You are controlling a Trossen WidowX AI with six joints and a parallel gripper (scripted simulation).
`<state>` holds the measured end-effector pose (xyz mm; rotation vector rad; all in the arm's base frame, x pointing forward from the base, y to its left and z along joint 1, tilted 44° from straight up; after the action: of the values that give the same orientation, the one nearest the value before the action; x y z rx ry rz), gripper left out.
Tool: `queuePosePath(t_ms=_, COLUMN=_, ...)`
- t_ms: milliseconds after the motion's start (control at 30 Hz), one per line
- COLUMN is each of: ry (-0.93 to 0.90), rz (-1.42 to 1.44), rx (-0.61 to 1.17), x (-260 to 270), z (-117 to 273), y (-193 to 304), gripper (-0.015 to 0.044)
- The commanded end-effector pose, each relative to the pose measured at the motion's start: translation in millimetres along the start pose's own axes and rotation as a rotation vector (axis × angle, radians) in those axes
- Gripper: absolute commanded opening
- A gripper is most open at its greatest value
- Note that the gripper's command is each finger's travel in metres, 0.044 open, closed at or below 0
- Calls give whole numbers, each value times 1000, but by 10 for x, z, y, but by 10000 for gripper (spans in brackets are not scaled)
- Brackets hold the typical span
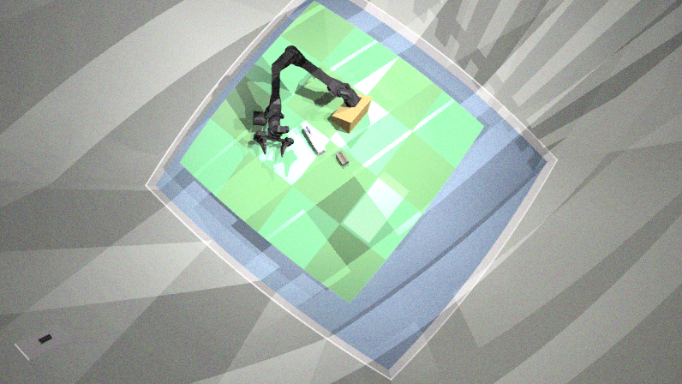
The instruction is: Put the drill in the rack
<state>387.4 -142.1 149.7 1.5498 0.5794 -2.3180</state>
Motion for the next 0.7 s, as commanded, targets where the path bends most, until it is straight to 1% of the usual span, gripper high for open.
queuePosePath(t_ms=0, ry=0, rz=0, rx=0, x=0, z=0, y=0, gripper=374)
queuePosePath(t_ms=267, ry=-8, rz=-20, rx=4, x=9, z=-11, y=-6, gripper=164)
queuePosePath(t_ms=300, ry=-34, rz=-80, rx=18, x=38, z=-44, y=-24, gripper=138)
queuePosePath(t_ms=367, ry=-127, rz=-294, rx=78, x=152, z=-148, y=-100, gripper=85)
queuePosePath(t_ms=467, ry=-272, rz=-623, rx=217, x=359, z=-264, y=-252, gripper=6)
queuePosePath(t_ms=567, ry=-396, rz=-911, rx=407, x=569, z=-303, y=-425, gripper=0)
queuePosePath(t_ms=667, ry=-481, rz=-1146, rx=646, x=763, z=-263, y=-608, gripper=0)
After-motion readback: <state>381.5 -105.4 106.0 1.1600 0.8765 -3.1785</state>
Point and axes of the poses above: the point midway between the two fingers, 35 mm back from their tips, its own z axis back along the fingers, its own x axis across the jaws, y = z × x, the point moved 3 cm from there along z, back along the fingers, and after that the axes turned 3 degrees about z, right-handed, at the moved point
